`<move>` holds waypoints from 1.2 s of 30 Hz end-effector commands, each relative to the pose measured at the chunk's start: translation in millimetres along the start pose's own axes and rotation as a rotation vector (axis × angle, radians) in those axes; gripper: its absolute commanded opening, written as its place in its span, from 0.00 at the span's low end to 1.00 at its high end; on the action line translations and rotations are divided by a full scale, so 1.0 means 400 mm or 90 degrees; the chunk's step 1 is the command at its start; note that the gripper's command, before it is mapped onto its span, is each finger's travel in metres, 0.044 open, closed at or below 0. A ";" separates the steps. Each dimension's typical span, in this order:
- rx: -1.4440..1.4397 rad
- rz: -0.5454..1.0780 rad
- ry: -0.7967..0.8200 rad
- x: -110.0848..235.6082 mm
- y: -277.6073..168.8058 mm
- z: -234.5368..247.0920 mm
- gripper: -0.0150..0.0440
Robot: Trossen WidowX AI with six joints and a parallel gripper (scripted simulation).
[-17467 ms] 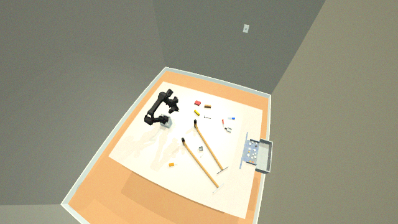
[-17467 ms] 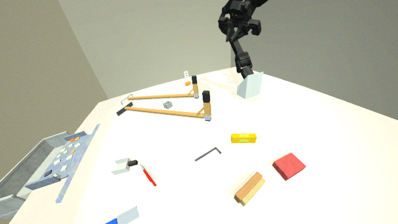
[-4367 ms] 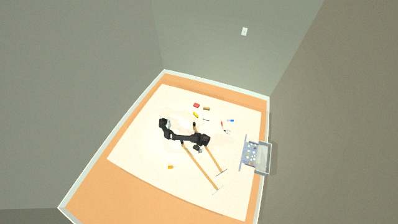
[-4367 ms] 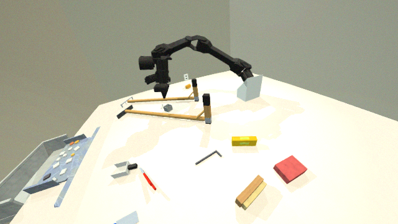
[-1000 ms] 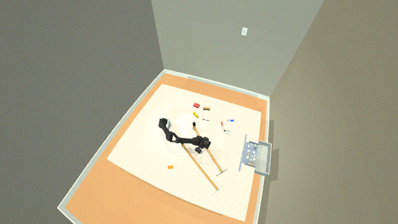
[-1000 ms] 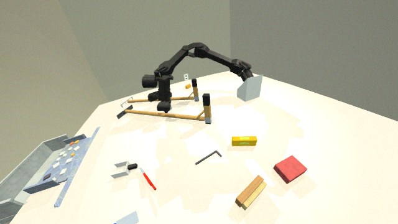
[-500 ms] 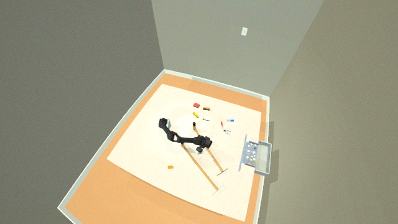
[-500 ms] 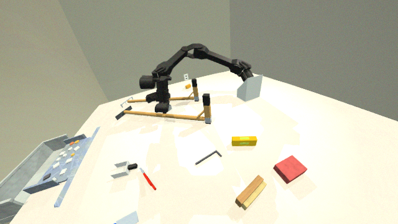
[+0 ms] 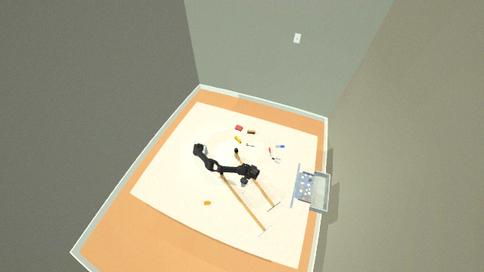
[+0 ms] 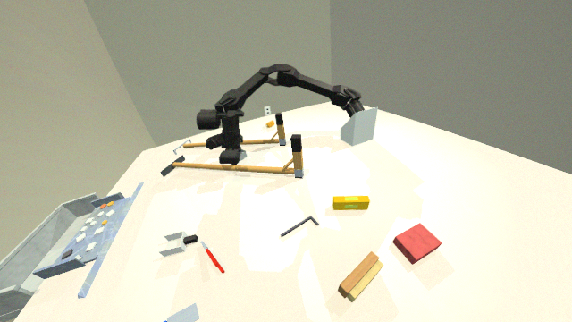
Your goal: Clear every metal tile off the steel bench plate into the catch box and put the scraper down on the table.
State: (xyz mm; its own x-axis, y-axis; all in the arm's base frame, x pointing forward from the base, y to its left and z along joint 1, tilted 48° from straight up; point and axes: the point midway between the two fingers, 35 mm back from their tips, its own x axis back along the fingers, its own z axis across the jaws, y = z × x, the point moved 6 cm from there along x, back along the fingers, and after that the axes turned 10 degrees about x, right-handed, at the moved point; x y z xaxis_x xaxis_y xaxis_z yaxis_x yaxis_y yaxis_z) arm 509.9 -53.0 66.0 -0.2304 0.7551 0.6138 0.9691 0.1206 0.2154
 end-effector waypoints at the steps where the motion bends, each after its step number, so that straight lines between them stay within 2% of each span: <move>1: -0.001 -0.002 -0.001 0.000 0.010 0.016 0.25; 36: -0.001 -0.003 -0.001 -0.006 0.053 0.091 0.25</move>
State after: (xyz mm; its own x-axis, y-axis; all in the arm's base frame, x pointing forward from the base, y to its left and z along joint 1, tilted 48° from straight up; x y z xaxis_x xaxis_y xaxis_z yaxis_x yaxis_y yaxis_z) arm 531.8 -32.2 47.4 -0.2355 0.7550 0.6119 0.9675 0.1226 0.2211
